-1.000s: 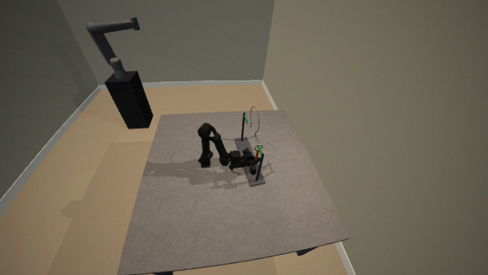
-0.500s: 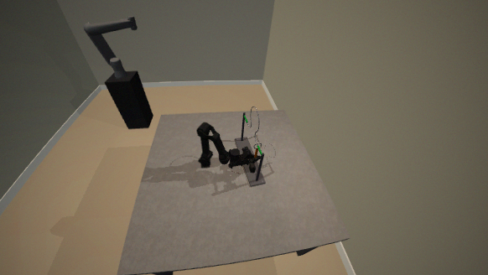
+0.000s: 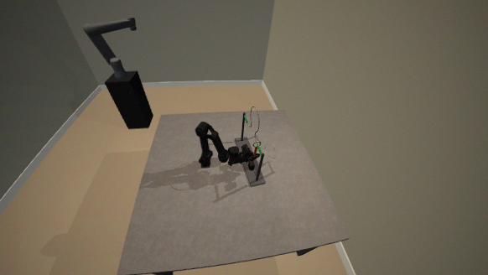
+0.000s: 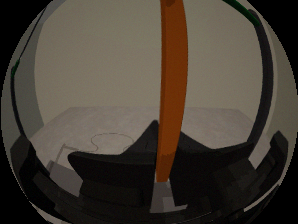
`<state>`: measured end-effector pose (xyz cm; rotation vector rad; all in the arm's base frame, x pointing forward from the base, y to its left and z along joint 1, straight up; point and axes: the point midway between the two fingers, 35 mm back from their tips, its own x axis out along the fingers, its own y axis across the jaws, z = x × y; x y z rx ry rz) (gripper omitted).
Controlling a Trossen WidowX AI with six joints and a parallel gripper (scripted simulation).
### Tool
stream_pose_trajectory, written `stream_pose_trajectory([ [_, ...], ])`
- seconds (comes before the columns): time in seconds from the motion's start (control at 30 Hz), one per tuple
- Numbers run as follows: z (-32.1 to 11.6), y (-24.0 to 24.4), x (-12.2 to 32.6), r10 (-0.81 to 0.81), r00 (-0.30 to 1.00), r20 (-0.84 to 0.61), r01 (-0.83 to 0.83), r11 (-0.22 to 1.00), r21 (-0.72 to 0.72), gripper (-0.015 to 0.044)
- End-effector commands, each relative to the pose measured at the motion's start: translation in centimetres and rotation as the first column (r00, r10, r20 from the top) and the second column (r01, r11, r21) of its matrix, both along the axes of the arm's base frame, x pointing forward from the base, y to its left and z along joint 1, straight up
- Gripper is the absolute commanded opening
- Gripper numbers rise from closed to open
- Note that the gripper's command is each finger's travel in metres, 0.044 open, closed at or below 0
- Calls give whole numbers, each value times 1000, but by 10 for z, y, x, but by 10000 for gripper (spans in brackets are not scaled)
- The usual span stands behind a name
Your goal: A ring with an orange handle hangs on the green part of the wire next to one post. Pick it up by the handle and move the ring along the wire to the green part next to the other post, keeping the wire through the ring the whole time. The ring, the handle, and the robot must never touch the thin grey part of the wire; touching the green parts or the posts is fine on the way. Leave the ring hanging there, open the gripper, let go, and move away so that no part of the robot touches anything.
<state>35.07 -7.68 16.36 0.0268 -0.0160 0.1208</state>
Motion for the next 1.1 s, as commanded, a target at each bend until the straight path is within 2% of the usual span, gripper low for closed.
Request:
stream_pose_trajectory([
  [0.0,1,9,-1,-1,1000,-2,1,999,34,-150],
  [0.47,5,44,-5,6,1000,-24,-1,976,217,-150],
  [0.77,16,75,-9,17,999,-44,2,918,397,-150],
  [1.07,26,90,-19,63,991,-115,1,871,491,-150],
])
